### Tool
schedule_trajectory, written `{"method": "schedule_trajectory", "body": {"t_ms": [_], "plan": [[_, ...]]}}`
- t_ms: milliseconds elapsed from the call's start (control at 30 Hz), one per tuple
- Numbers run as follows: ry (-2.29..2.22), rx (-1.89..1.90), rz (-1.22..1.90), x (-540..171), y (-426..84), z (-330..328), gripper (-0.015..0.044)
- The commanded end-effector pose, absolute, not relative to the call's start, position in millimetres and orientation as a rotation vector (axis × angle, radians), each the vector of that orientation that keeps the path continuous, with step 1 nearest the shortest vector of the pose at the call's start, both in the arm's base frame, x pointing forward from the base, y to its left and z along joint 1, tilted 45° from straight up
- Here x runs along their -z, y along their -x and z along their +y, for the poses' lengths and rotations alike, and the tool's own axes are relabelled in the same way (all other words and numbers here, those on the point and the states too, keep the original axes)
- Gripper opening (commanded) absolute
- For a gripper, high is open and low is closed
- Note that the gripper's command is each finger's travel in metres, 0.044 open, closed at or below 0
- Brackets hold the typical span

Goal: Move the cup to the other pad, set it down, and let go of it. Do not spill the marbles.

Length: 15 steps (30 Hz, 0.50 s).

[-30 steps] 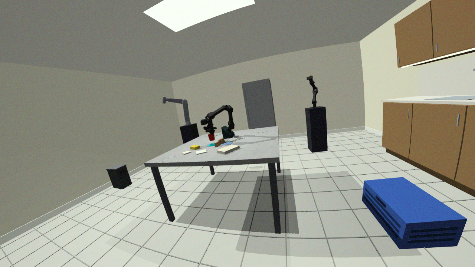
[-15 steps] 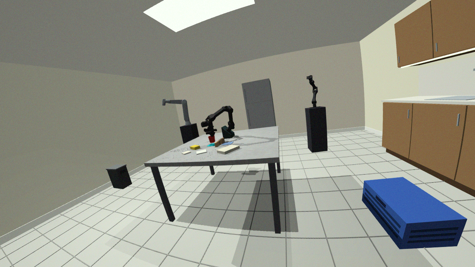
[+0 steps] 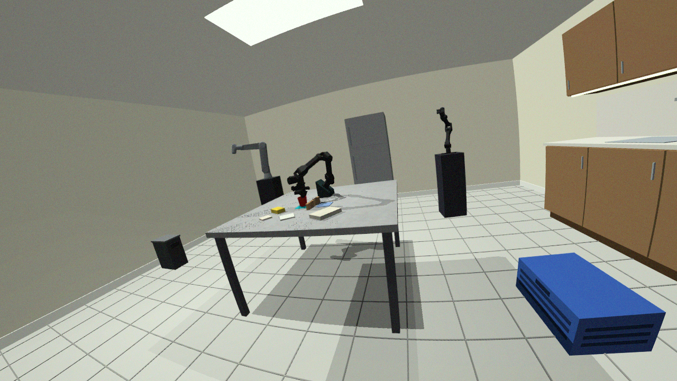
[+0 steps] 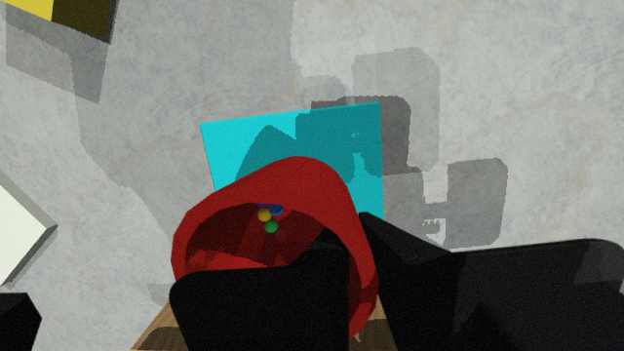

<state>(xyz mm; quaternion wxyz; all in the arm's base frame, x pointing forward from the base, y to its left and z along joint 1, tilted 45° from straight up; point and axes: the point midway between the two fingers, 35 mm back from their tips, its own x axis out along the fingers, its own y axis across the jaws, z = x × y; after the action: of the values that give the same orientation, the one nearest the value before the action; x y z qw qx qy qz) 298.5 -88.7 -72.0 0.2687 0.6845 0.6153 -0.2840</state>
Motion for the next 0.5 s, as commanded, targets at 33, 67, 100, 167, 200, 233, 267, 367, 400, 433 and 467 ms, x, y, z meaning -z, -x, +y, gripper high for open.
{"method": "schedule_trajectory", "body": {"t_ms": [33, 67, 100, 167, 200, 233, 267, 367, 400, 433, 467], "plan": [[-1.846, 0.766, 1.659, 72.0, -298.5, -88.7, 0.0], [-1.846, 0.766, 1.659, 72.0, -298.5, -88.7, 0.0], [-1.846, 0.766, 1.659, 72.0, -298.5, -88.7, 0.0], [-1.846, 0.766, 1.659, 72.0, -298.5, -88.7, 0.0], [-1.846, 0.766, 1.659, 72.0, -298.5, -88.7, 0.0], [-1.846, 0.766, 1.659, 72.0, -298.5, -88.7, 0.0], [-1.846, 0.766, 1.659, 72.0, -298.5, -88.7, 0.0], [-1.846, 0.766, 1.659, 72.0, -298.5, -88.7, 0.0], [-1.846, 0.766, 1.659, 72.0, -298.5, -88.7, 0.0026], [-1.846, 0.766, 1.659, 72.0, -298.5, -88.7, 0.0052], [-1.846, 0.766, 1.659, 72.0, -298.5, -88.7, 0.0079]]}}
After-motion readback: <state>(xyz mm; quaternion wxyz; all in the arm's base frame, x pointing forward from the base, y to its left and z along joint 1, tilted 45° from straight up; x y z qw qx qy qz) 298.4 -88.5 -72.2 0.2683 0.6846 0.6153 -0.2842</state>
